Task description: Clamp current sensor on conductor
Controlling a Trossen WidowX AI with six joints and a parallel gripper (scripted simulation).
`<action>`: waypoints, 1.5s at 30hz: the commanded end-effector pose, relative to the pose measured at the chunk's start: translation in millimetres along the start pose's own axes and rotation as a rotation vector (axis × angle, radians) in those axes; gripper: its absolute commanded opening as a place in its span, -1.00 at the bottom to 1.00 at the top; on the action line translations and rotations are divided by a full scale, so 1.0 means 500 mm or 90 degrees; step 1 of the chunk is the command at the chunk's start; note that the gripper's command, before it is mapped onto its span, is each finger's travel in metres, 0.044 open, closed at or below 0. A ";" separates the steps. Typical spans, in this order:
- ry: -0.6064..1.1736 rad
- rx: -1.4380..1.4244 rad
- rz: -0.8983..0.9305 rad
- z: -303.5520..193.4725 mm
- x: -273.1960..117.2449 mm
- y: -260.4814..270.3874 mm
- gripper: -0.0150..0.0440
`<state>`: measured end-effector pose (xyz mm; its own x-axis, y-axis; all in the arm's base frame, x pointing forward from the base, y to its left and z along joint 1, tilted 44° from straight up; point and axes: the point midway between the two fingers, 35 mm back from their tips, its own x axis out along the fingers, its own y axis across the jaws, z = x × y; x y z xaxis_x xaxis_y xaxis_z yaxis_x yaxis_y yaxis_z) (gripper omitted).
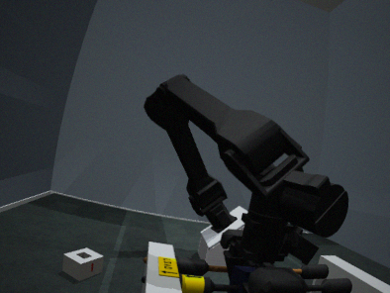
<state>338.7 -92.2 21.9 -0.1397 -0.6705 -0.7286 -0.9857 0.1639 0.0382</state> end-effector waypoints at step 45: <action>-0.002 0.000 0.029 0.001 0.001 -0.001 -0.49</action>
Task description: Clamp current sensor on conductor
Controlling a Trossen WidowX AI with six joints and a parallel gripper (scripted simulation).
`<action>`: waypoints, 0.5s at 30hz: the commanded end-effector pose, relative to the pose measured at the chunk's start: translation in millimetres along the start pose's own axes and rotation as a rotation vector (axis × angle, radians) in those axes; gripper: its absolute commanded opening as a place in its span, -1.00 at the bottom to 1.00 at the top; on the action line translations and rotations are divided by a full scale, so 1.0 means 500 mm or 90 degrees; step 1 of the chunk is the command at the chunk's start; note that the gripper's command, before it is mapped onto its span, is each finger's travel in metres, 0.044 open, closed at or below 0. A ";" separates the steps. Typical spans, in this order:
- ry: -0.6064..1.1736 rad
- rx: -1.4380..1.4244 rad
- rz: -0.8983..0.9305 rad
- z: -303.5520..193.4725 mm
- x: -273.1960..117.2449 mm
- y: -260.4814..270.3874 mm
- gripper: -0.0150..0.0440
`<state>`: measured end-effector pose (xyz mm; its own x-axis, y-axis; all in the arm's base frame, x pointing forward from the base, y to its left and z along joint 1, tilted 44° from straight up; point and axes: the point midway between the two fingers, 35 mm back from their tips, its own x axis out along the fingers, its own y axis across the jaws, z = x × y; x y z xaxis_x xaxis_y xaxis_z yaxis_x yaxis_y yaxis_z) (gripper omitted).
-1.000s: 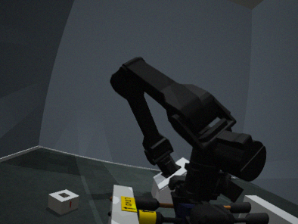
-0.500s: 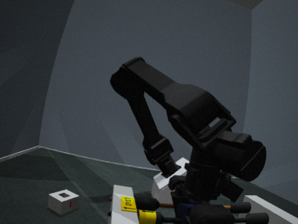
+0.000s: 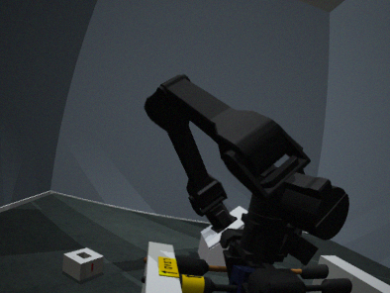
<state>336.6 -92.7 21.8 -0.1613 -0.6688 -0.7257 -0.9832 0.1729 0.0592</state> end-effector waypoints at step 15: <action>-0.003 0.006 0.143 0.000 0.000 -0.002 -0.49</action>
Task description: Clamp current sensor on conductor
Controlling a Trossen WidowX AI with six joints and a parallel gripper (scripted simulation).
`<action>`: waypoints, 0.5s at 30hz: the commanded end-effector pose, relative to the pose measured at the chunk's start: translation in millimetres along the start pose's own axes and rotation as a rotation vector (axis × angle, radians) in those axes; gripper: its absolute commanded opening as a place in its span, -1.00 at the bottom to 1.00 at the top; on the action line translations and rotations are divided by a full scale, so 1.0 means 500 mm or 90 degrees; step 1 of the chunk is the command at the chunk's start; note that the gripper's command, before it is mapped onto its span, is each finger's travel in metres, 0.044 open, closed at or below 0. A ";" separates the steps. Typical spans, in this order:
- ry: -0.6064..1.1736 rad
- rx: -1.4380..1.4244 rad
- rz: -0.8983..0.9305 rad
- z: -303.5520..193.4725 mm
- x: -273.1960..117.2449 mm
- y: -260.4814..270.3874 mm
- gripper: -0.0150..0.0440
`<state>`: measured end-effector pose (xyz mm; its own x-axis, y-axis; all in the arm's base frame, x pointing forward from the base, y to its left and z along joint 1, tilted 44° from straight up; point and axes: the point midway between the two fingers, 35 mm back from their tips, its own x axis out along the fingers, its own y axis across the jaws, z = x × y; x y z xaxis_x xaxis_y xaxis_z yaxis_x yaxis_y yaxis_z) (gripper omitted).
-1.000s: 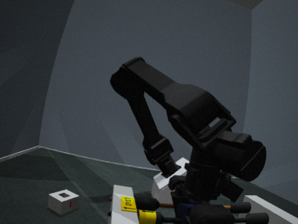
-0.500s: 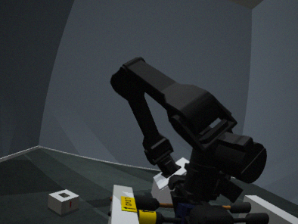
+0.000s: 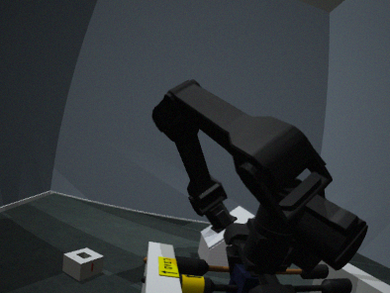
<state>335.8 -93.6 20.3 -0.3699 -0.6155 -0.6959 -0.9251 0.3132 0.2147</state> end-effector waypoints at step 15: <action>-0.003 0.005 0.004 0.000 0.002 -0.007 -0.49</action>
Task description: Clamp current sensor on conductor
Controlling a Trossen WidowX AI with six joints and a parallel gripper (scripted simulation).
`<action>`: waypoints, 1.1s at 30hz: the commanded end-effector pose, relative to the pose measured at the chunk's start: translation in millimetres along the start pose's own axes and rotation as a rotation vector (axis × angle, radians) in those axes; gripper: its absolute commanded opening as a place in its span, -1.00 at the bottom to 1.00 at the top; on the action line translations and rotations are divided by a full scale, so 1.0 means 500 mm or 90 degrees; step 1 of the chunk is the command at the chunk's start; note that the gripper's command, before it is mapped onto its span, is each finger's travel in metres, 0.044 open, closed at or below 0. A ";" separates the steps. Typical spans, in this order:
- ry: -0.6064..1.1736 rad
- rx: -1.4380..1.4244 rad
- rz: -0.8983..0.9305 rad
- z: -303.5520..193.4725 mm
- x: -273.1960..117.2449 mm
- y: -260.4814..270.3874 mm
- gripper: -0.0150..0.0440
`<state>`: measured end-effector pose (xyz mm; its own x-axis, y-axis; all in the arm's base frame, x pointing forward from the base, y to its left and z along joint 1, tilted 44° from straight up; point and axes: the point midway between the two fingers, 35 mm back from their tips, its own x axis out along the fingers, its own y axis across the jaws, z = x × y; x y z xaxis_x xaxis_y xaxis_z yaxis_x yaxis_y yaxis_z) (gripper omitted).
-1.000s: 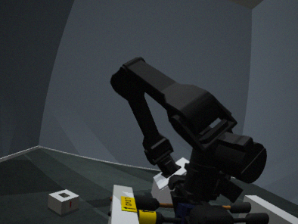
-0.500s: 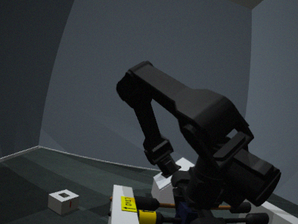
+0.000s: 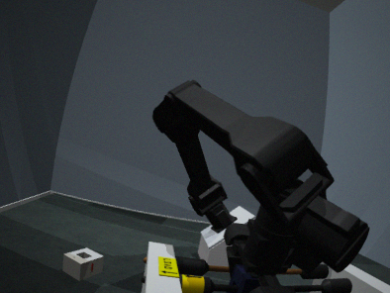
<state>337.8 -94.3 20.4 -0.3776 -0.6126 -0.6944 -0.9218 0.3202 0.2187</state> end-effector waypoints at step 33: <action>-0.001 0.002 -0.006 0.003 0.003 -0.004 0.40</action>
<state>339.3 -95.0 18.5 -0.3671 -0.6162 -0.6968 -0.9258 0.3150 0.2092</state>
